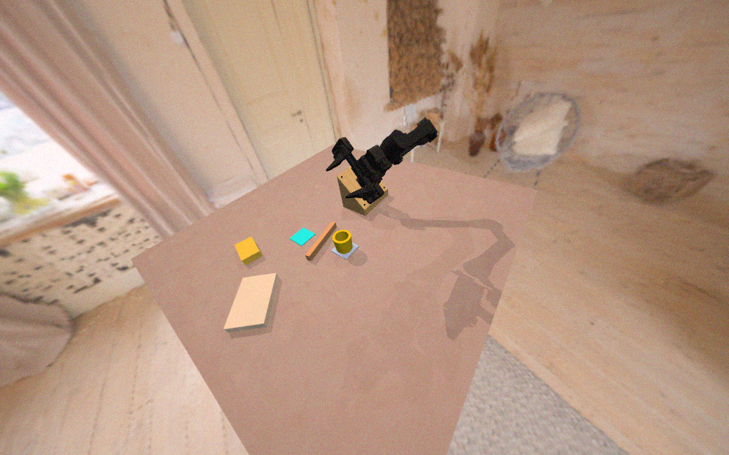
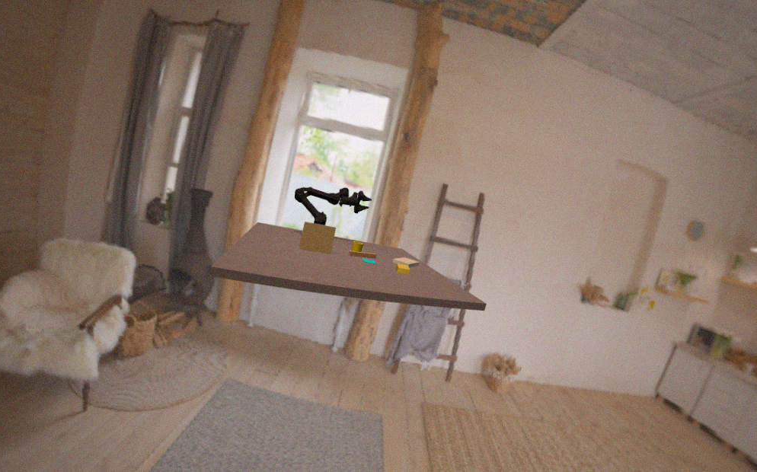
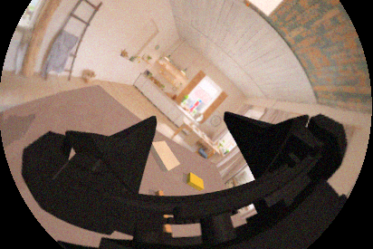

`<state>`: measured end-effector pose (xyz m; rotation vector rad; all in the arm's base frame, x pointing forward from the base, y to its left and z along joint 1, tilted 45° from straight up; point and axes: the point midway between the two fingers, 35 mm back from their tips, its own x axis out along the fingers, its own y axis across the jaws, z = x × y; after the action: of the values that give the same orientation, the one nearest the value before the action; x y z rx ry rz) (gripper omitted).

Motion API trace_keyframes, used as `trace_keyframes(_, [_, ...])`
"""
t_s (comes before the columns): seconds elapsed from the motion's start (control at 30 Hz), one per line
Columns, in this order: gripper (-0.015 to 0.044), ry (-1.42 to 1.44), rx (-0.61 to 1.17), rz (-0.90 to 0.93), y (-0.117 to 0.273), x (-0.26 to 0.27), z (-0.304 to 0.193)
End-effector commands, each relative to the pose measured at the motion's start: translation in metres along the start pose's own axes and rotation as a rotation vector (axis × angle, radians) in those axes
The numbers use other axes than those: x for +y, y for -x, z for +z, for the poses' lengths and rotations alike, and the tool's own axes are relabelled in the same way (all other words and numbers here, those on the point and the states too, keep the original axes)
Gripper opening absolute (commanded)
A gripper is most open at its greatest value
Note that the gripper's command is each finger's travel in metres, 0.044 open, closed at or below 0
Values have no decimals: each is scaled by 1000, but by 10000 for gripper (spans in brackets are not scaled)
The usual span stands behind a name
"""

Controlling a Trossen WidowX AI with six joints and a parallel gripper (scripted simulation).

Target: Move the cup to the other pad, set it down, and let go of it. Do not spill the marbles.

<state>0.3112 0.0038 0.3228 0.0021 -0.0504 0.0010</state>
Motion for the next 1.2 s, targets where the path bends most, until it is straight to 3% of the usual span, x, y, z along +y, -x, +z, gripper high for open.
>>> trace_keyframes(0.0, [374, -7, 16, 6, -2, 1, -3])
trace_keyframes(0.07, [321, -66, 147, 49, -12, 7, -29])
trace_keyframes(0.27, [167, -432, 773, 138, -17, 32, -142])
trace_keyframes(0.43, [167, -827, 1296, 58, 17, 52, -203])
trace_keyframes(0.6, [167, -1256, 1769, -172, 53, 71, -223])
trace_keyframes(1.17, [167, -1316, 1828, -216, 51, 74, -226])
